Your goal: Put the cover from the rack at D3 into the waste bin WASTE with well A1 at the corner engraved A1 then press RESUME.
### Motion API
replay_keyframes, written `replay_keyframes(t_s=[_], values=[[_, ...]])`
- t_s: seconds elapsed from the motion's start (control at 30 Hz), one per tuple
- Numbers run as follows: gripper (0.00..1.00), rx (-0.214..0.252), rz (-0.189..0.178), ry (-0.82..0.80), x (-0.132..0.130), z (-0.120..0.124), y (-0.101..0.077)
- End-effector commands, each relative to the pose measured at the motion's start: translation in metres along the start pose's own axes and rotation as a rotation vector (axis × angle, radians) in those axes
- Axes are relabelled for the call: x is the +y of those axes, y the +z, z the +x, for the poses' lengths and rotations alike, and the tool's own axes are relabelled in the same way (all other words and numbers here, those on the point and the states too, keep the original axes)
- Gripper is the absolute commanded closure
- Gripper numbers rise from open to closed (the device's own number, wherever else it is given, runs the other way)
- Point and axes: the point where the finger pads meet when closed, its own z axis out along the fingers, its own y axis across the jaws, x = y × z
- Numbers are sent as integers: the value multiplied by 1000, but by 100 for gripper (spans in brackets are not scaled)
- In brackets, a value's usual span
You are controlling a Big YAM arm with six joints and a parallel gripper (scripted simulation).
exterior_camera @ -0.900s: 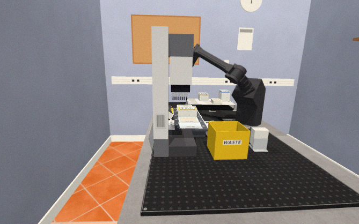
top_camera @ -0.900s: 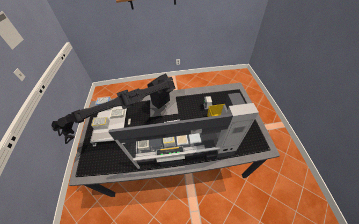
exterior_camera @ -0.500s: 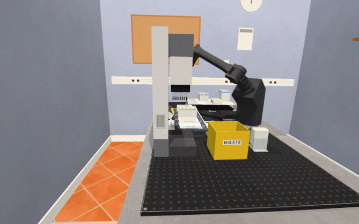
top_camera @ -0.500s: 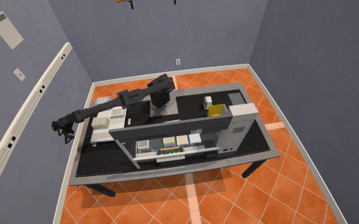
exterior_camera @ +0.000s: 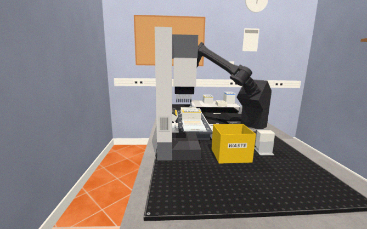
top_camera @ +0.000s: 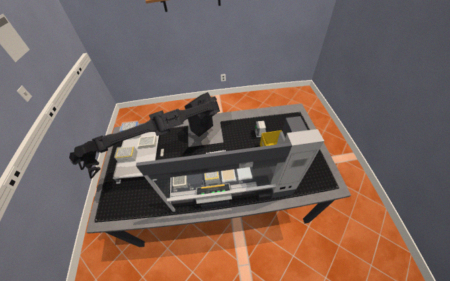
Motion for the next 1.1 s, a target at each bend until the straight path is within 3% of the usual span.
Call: replay_keyframes(t_s=[0.0, 0.13, 0.23, 0.4, 0.47, 0.53, 0.6, 0.7, 0.77, 0.8, 0.87, 0.93, 1.07], values=[[0, -9, 10, -107, 2, -28, -40], [0, 50, -20, -153, 14, -16, -50], [0, 63, -34, -179, 24, -17, -47], [0, 137, -64, -223, 32, 3, -65], [0, 147, -79, -272, 42, -7, -70], [0, 193, -93, -272, 45, 14, -76], [0, 199, -109, -331, 57, -2, -79], [0, 257, -133, -357, 67, 18, -83], [0, 257, -133, -357, 67, 18, -83], [0, 289, -139, -350, 56, 36, -75], [0, 323, -159, -376, 65, 44, -77], [0, 337, -177, -437, 93, 32, -85], [0, 406, -217, -492, 113, 49, -87]])
